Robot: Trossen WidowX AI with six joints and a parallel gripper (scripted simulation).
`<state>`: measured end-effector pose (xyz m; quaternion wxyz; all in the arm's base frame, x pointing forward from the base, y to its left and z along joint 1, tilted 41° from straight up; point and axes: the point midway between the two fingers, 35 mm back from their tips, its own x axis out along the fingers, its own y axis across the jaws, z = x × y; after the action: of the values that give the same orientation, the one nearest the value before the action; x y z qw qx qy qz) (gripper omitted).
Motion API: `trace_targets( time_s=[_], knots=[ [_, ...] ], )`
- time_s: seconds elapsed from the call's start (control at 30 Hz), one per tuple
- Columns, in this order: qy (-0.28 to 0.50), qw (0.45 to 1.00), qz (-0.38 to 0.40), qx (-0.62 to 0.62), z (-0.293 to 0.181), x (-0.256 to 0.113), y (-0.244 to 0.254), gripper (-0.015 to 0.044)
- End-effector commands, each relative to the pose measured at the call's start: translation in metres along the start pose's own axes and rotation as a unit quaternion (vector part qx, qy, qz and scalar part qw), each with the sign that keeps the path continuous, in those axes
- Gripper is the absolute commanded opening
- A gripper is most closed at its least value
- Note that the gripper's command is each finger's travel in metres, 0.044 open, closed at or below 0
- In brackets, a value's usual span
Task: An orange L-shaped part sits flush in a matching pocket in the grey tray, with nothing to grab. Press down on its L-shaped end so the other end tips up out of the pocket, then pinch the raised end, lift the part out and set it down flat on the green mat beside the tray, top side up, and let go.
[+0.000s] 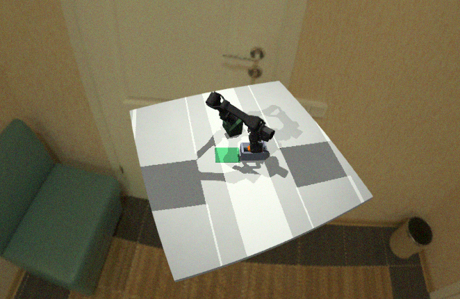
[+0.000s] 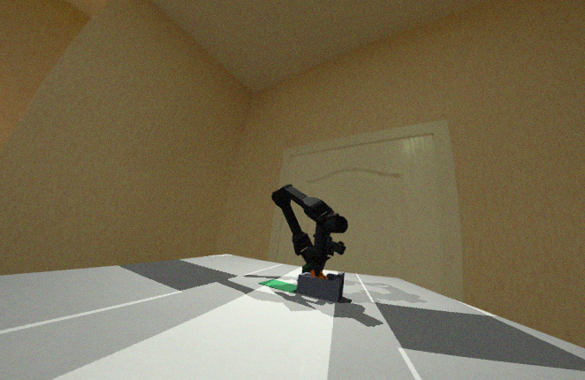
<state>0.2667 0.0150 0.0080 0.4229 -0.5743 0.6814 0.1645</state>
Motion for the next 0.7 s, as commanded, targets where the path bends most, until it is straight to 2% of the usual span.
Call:
trace_targets(
  time_s=[0.0,0.67],
  knots=[
    [-0.001,1.0,-0.001,0.001,0.0,-0.001,-0.001,0.0],
    [0.001,1.0,0.0,-0.003,0.0,-0.024,0.001,0.0]
  ],
)
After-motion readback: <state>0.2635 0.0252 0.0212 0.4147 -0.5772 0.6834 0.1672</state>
